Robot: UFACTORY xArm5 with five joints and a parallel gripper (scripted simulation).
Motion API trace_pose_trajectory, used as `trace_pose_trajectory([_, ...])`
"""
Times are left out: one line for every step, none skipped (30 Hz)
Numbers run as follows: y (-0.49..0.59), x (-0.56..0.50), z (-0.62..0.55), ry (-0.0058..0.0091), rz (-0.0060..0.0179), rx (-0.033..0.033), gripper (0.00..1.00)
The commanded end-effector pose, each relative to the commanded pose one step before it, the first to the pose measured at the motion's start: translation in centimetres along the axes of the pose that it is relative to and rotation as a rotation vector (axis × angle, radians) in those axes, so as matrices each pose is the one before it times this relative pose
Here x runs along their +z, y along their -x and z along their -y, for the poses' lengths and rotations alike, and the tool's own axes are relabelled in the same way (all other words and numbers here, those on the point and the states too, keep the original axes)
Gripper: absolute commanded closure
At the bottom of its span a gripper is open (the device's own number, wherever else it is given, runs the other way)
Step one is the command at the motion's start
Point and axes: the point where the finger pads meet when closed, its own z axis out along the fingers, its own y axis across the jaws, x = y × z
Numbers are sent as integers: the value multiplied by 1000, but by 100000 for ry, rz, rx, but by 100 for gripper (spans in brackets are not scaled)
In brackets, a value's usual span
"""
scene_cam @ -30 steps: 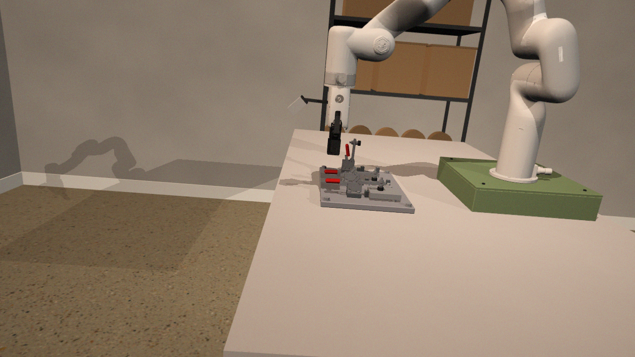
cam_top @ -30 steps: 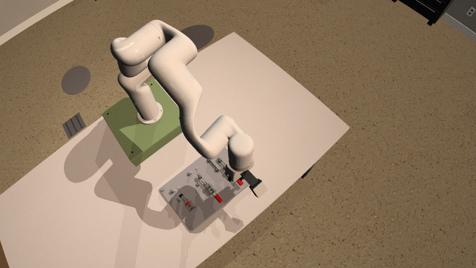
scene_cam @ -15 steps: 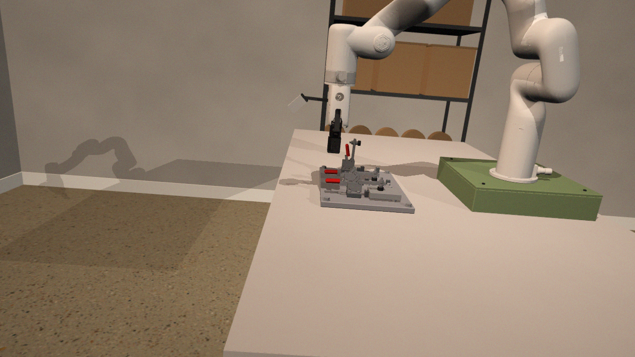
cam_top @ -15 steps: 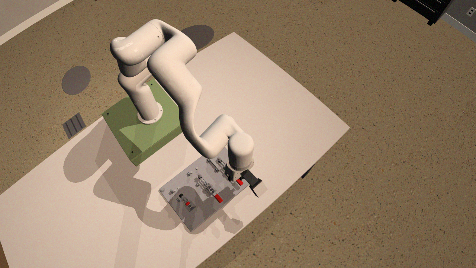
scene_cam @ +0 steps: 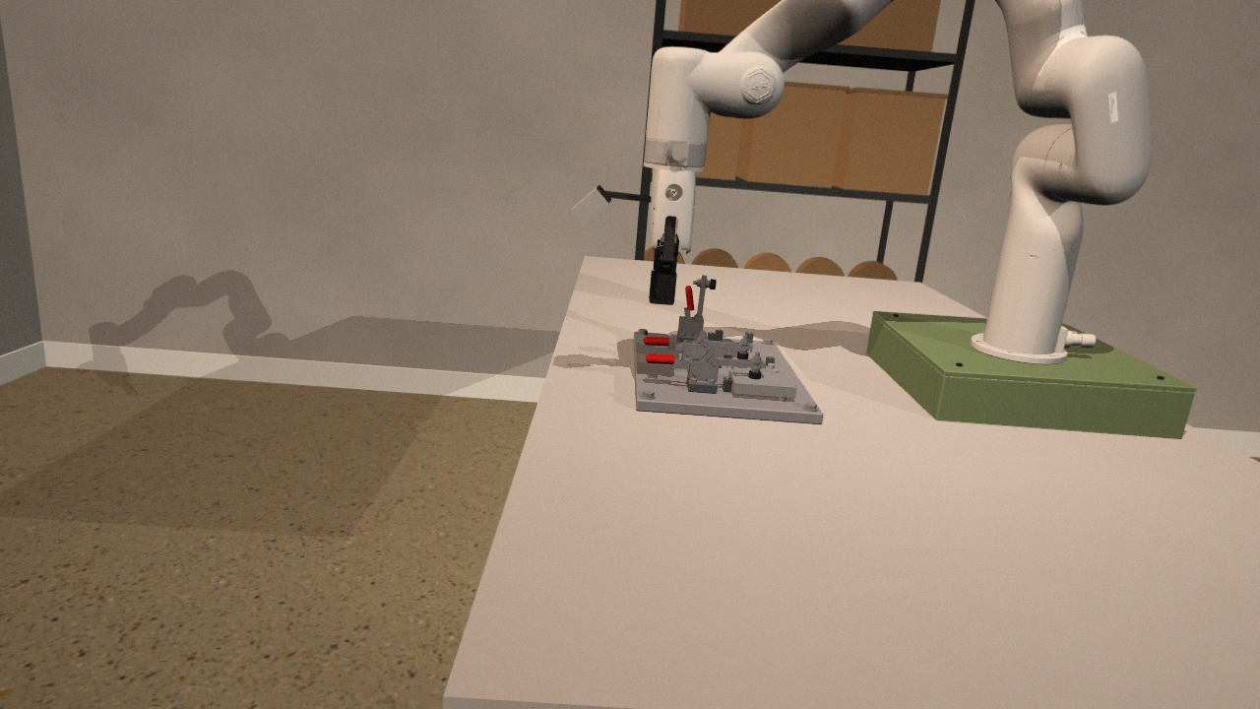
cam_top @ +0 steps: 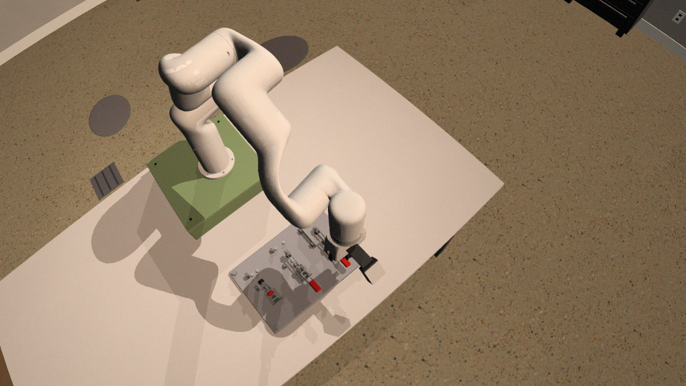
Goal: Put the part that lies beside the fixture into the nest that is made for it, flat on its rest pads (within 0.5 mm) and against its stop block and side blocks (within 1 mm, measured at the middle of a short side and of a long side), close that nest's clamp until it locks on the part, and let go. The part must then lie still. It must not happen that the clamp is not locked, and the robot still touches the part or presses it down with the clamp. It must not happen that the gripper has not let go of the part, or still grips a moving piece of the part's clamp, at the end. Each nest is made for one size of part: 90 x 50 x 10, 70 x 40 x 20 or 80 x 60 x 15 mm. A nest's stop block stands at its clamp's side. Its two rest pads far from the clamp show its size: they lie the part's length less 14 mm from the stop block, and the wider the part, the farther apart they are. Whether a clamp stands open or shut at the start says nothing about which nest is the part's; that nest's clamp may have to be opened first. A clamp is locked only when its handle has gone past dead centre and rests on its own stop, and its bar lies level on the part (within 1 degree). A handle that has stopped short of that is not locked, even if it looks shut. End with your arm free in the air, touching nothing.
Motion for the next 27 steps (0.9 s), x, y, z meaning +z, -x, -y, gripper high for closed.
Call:
trace_pose_trajectory([-134, -176, 26, -89, -425, 3, 100])
trace_pose_trajectory([0, 0, 0, 0, 0, 0, 100])
trace_pose_trajectory([0, 0, 0, 0, 0, 0, 100])
trace_pose_trajectory([0, 0, 0, 0, 0, 0, 100])
trace_pose_trajectory([0, 0, 0, 0, 0, 0, 100])
trace_pose_trajectory([0, 0, 0, 0, 0, 0, 100])
trace_pose_trajectory([0, 0, 0, 0, 0, 0, 100])
trace_pose_trajectory([0, 0, 0, 0, 0, 0, 100])
trace_pose_trajectory([0, 0, 0, 0, 0, 0, 100])
trace_pose_trajectory([0, 0, 0, 0, 0, 0, 100])
trace_pose_trajectory([0, 0, 0, 0, 0, 0, 100])
trace_pose_trajectory([0, 0, 0, 0, 0, 0, 100])
trace_pose_trajectory([0, 0, 0, 0, 0, 0, 100])
trace_pose_trajectory([0, 0, 0, 0, 0, 0, 100])
trace_pose_trajectory([0, 0, 0, 0, 0, 0, 100])
trace_pose_trajectory([0, 0, 0, 0, 0, 0, 100])
trace_pose_trajectory([0, 0, 0, 0, 0, 0, 100])
trace_pose_trajectory([0, 0, 0, 0, 0, 0, 100])
trace_pose_trajectory([0, 0, 0, 0, 0, 0, 100])
trace_pose_trajectory([0, 0, 0, 0, 0, 0, 0])
trace_pose_trajectory([0, 0, 0, 0, 0, 0, 0])
trace_pose_trajectory([0, 0, 0, 0, 0, 0, 0])
trace_pose_trajectory([0, 0, 0, 0, 0, 0, 0])
trace_pose_trajectory([0, 0, 0, 0, 0, 0, 0])
trace_pose_trajectory([0, 0, 0, 0, 0, 0, 0])
trace_pose_trajectory([0, 0, 0, 0, 0, 0, 0])
trace_pose_trajectory([0, 0, 0, 0, 0, 0, 0])
